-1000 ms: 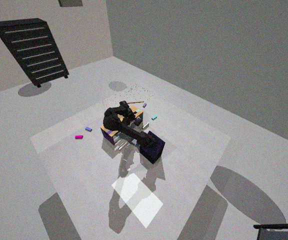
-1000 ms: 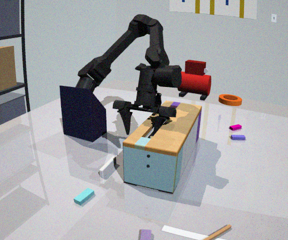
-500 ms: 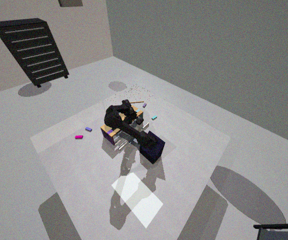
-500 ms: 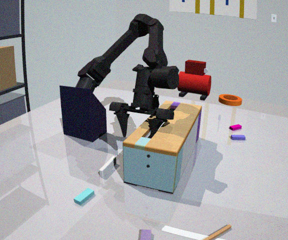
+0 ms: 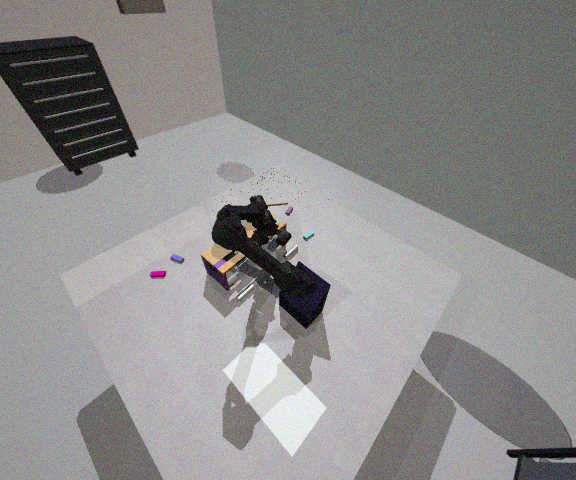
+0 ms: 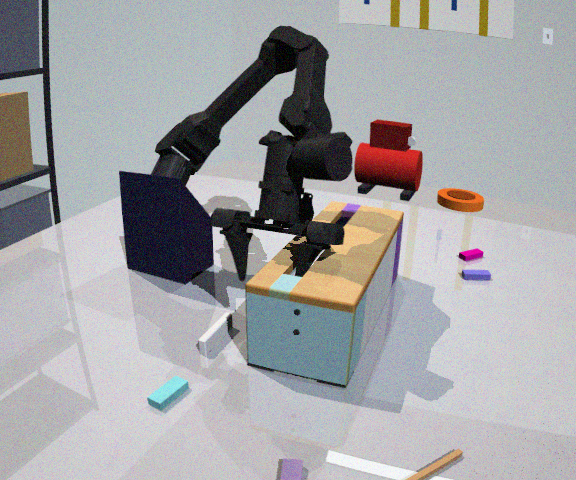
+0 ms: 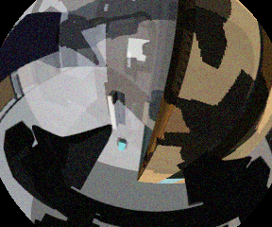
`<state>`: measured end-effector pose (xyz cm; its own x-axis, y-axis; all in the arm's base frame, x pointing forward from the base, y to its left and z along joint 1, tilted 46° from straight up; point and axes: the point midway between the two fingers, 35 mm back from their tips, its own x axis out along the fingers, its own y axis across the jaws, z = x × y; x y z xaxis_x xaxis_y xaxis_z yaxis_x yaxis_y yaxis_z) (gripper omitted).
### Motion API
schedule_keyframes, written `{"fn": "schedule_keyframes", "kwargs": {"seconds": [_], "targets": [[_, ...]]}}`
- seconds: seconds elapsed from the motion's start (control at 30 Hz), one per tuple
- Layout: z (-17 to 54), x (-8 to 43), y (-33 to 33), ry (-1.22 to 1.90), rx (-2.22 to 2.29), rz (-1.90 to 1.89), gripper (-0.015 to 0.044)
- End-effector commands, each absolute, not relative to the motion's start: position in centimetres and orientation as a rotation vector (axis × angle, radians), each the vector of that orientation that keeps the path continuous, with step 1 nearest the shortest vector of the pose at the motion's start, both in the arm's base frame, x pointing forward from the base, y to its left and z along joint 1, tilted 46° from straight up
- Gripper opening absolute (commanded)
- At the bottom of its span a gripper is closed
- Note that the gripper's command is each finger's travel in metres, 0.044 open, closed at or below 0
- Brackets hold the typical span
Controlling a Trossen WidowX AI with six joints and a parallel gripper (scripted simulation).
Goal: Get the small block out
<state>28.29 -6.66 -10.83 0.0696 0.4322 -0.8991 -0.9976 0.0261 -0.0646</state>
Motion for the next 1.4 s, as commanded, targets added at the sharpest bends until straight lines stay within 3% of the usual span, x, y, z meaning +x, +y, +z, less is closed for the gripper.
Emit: {"fn": "schedule_keyframes", "kwargs": {"seconds": [0.0,0.73,0.83,0.9,1.37], "targets": [[-11.6,28.4,-7.4,0.834,-0.907,1.332,0.0400],[-7.8,28.1,-11.7,0.834,-0.898,1.320,0.0400],[-7.5,28.3,-13.9,0.895,-0.874,1.203,0.0321],[-7.6,28.2,-14.4,0.962,-0.749,1.111,0.0285],[-8.9,26.6,-15.2,1.334,0.474,0.339,0.0285]]}}
